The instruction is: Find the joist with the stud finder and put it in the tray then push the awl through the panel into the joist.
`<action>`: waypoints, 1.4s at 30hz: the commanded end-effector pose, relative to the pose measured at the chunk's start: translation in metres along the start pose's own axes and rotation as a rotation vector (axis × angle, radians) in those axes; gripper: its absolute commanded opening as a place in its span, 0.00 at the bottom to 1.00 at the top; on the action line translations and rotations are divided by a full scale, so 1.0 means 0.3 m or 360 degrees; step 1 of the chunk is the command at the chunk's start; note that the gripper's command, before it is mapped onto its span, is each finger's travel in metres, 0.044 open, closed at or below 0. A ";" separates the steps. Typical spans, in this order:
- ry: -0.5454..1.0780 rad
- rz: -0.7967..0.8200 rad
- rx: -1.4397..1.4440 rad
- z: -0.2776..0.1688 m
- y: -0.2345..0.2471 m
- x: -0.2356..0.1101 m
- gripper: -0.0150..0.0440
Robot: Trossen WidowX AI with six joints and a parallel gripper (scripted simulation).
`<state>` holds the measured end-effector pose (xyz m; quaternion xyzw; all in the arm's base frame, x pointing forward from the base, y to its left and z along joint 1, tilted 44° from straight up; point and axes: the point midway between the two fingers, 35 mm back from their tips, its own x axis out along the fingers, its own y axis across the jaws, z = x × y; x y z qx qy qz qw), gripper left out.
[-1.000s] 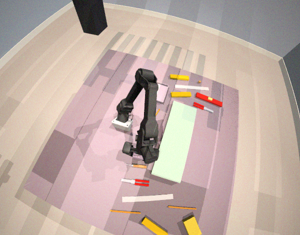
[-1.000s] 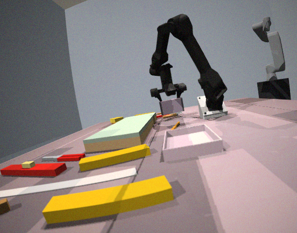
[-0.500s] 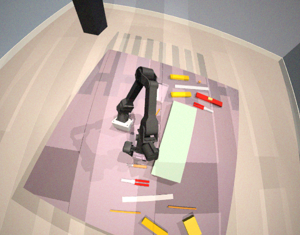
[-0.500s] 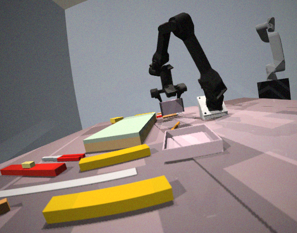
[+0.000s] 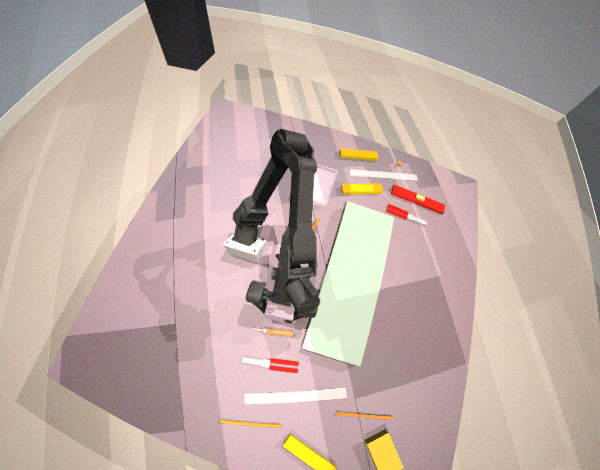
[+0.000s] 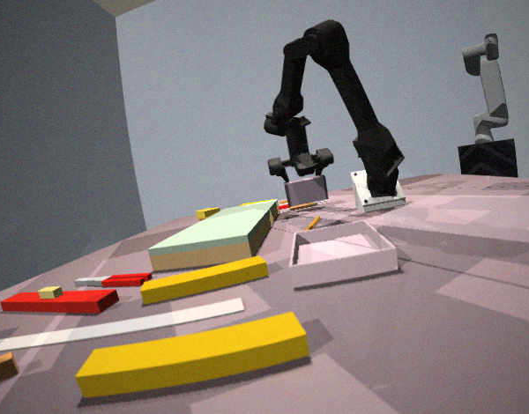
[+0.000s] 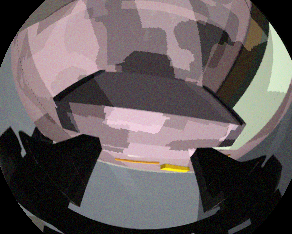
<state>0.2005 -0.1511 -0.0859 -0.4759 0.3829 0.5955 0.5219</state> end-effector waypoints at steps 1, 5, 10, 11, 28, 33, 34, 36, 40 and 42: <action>0.0067 -0.0013 0.0008 -0.011 -0.004 -0.016 0.25; 0.0102 -0.0015 0.0009 -0.009 -0.004 -0.017 0.25; 0.0147 -0.0019 0.0011 -0.006 -0.004 -0.018 0.25; 0.0154 -0.0020 0.0012 -0.006 -0.004 -0.018 0.25; 0.0241 -0.0015 0.0011 0.000 -0.005 -0.015 0.25; 0.0290 -0.0013 0.0011 0.002 -0.005 -0.014 0.25; 0.0300 -0.0013 0.0011 0.003 -0.005 -0.014 0.25; 0.0320 -0.0013 0.0011 0.004 -0.005 -0.014 0.25; 0.0359 -0.0014 0.0012 0.007 -0.005 -0.014 0.25; 0.0379 -0.0014 0.0013 0.008 -0.005 -0.014 0.25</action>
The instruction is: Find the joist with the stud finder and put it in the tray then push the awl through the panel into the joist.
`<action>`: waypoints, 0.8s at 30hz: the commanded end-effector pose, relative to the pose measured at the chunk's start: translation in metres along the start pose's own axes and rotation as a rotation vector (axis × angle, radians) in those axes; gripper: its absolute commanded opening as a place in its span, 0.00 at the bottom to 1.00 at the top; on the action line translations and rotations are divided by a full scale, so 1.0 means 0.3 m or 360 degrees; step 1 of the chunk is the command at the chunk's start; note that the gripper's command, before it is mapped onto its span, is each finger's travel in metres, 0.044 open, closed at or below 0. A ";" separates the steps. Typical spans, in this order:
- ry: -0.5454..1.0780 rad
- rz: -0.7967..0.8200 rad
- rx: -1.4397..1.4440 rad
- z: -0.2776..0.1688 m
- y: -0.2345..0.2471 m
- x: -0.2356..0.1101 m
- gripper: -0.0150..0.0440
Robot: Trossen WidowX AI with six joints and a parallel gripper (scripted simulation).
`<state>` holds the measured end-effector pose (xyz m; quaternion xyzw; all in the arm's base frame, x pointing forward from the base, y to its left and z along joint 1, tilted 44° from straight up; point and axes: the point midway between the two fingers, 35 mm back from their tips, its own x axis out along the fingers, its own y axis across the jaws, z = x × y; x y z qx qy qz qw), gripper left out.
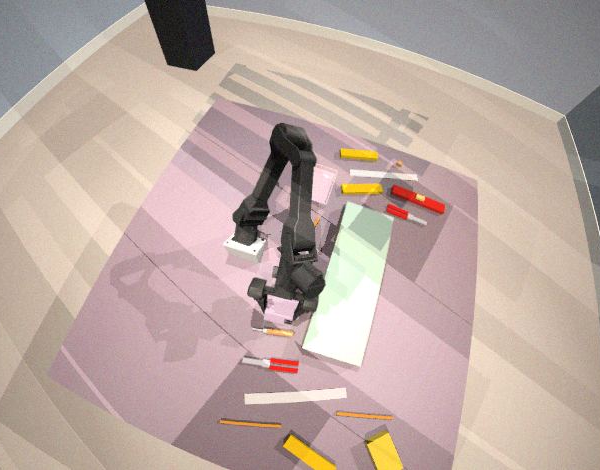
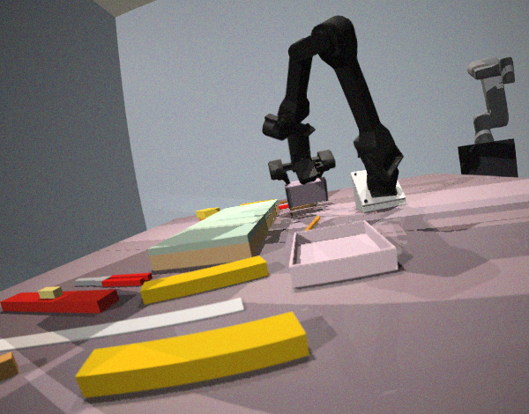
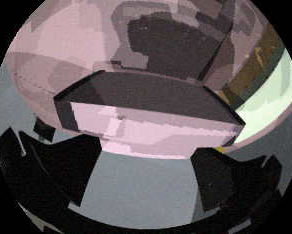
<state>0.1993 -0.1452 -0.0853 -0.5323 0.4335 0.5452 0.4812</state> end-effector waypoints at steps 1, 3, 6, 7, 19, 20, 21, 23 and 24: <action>0.0072 -0.0015 0.0013 -0.014 -0.005 -0.014 0.25; 0.0091 -0.0016 0.0013 -0.013 -0.005 -0.015 0.25; 0.0119 -0.0018 0.0015 -0.012 -0.005 -0.015 0.25; 0.0124 -0.0019 0.0015 -0.011 -0.005 -0.015 0.25; 0.0163 -0.0015 0.0014 -0.009 -0.006 -0.014 0.25; 0.0174 -0.0014 0.0014 -0.008 -0.006 -0.013 0.25; 0.0185 -0.0014 0.0014 -0.007 -0.006 -0.013 0.25; 0.0208 -0.0012 0.0013 -0.006 -0.006 -0.012 0.25; 0.0220 -0.0012 0.0013 -0.005 -0.006 -0.012 0.25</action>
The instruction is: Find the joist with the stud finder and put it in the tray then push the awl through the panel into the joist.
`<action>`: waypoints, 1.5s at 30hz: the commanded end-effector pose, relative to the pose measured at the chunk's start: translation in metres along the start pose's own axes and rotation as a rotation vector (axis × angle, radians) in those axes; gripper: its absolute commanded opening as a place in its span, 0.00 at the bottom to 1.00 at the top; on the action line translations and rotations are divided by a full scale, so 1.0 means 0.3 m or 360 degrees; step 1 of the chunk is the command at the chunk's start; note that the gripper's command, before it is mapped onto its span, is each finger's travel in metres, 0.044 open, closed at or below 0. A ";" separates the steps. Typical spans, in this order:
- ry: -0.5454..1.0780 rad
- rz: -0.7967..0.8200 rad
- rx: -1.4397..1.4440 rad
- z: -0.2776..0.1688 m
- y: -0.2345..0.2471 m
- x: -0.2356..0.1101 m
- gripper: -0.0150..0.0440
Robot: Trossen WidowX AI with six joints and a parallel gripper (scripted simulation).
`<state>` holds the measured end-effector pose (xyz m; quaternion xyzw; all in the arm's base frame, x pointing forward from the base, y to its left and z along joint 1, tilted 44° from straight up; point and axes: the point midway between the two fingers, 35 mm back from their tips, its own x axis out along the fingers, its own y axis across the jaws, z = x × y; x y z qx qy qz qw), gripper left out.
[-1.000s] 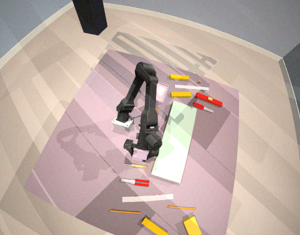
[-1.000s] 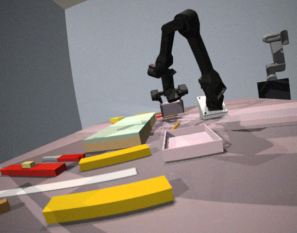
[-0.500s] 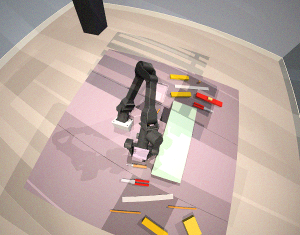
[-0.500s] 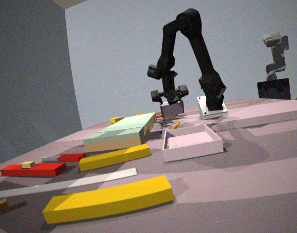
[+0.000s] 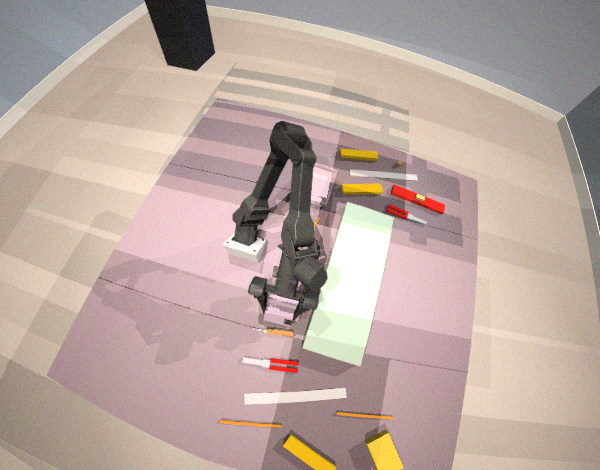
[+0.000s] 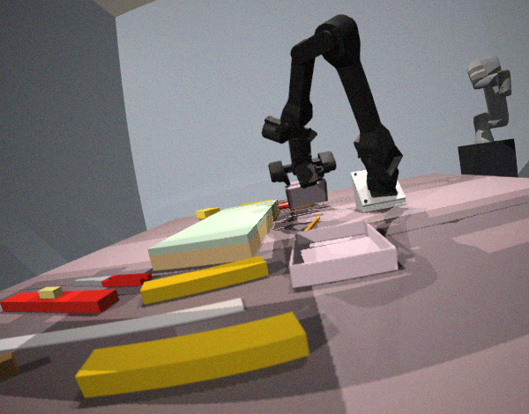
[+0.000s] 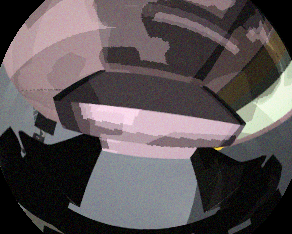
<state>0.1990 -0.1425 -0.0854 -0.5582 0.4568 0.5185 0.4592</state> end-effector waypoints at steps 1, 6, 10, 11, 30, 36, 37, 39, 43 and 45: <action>0.0075 -0.0012 0.0014 -0.015 -0.005 -0.011 0.25; 0.0132 -0.0011 0.0014 -0.011 -0.006 -0.011 0.25; 0.0177 -0.0012 0.0015 -0.008 -0.006 -0.011 0.25; 0.0189 -0.0013 0.0016 -0.008 -0.006 -0.011 0.25; 0.0301 -0.0012 0.0017 -0.001 -0.006 -0.010 0.25; 0.0373 -0.0009 0.0017 0.004 -0.006 -0.007 0.25; 0.0385 -0.0008 0.0017 0.005 -0.006 -0.007 0.25; 0.0408 -0.0008 0.0017 0.006 -0.006 -0.007 0.25; 0.0456 -0.0009 0.0018 0.009 -0.006 -0.007 0.25; 0.0480 -0.0010 0.0019 0.011 -0.006 -0.007 0.25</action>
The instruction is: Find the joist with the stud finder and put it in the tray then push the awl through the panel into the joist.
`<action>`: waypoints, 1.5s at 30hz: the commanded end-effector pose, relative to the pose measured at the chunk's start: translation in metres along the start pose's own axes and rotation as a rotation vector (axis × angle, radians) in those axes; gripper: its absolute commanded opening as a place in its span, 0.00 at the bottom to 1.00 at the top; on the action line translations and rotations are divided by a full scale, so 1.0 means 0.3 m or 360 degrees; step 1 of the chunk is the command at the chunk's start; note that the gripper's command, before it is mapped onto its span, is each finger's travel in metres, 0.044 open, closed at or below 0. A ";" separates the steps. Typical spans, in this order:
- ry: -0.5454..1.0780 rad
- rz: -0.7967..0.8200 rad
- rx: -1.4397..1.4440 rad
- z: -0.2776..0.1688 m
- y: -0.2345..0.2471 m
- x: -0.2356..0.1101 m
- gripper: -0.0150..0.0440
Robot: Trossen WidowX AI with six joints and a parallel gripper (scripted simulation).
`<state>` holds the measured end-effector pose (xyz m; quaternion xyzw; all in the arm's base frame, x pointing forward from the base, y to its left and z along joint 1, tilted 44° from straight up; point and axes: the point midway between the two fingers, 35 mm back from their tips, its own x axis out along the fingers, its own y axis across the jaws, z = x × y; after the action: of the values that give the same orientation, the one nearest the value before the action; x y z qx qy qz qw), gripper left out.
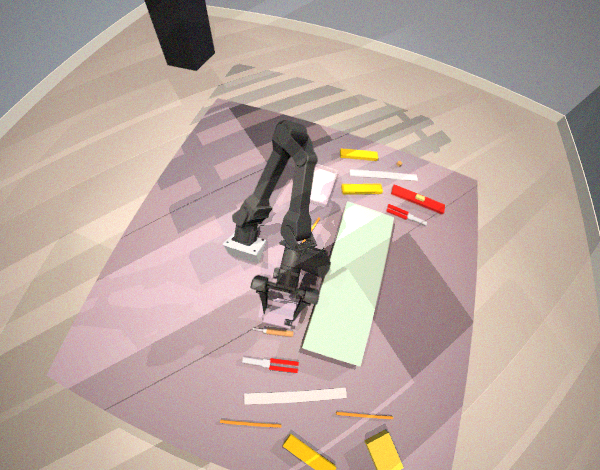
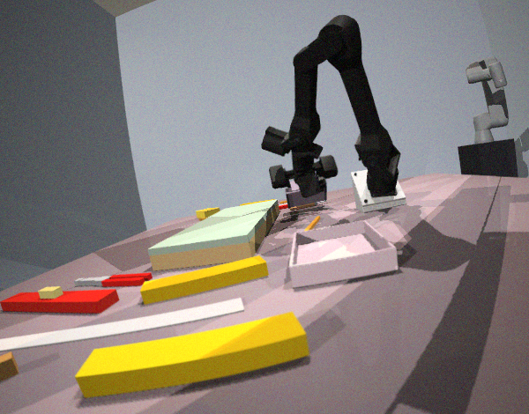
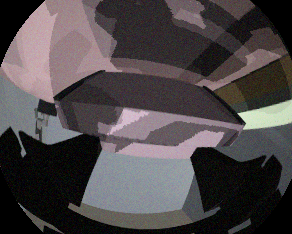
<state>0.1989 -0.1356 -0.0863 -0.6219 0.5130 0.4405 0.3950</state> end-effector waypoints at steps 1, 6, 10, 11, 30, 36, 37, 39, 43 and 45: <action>0.0071 -0.0007 0.0021 -0.013 -0.002 -0.006 0.25; 0.0049 -0.0008 0.0002 -0.011 -0.001 -0.004 0.25; 0.0137 -0.0034 0.0018 -0.083 -0.004 -0.021 0.25; 0.0141 -0.0036 0.0019 -0.087 -0.004 -0.021 0.25; 0.0119 -0.0034 0.0011 -0.023 -0.009 0.006 0.25; 0.0111 -0.0035 0.0007 0.007 -0.010 0.018 0.25; 0.0111 -0.0036 0.0006 0.007 -0.009 0.018 0.25; 0.0110 -0.0036 0.0006 0.007 -0.004 0.019 0.25; 0.0108 -0.0036 0.0005 0.008 0.009 0.022 0.25; 0.0107 -0.0038 0.0004 0.011 0.007 0.023 0.25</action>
<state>0.1976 -0.1330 -0.0936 -0.6403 0.5167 0.4168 0.3864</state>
